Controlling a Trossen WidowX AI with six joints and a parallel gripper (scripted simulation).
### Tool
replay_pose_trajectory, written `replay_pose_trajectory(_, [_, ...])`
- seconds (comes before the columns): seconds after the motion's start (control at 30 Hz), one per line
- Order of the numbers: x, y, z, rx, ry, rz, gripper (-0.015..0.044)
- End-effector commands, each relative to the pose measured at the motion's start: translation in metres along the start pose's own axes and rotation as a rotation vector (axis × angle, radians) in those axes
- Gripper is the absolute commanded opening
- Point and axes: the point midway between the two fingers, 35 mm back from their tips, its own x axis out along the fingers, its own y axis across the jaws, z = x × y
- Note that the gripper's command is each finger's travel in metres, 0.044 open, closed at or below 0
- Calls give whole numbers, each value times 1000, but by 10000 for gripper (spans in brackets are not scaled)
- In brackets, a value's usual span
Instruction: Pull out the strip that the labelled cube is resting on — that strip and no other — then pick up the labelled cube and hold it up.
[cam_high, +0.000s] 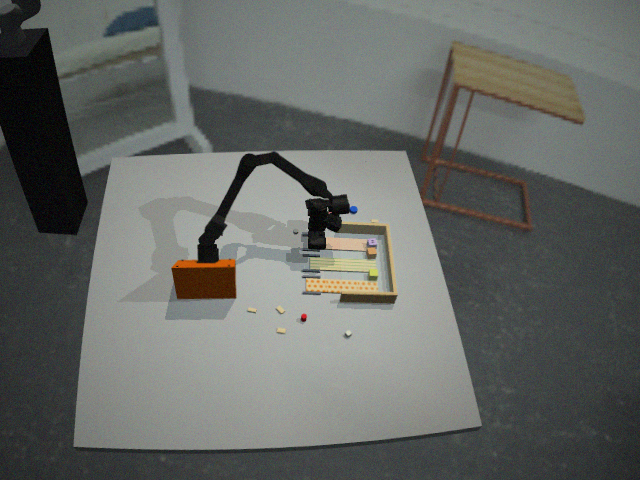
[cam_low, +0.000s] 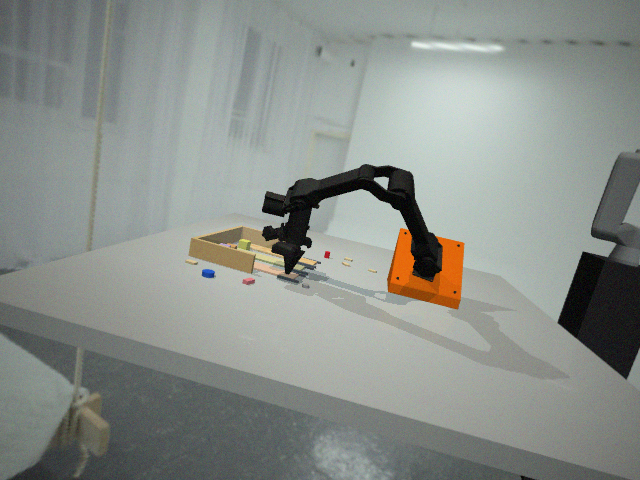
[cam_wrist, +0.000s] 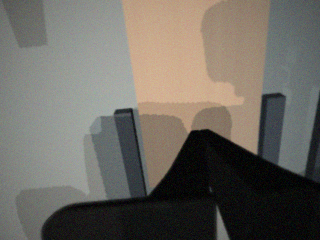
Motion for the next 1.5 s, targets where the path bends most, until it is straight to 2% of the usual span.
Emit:
replay_pose_trajectory(0.0, [3,0,-7,6,11,-2,0])
replay_pose_trajectory(1.47, [5,-1,-76,10,14,-2,0])
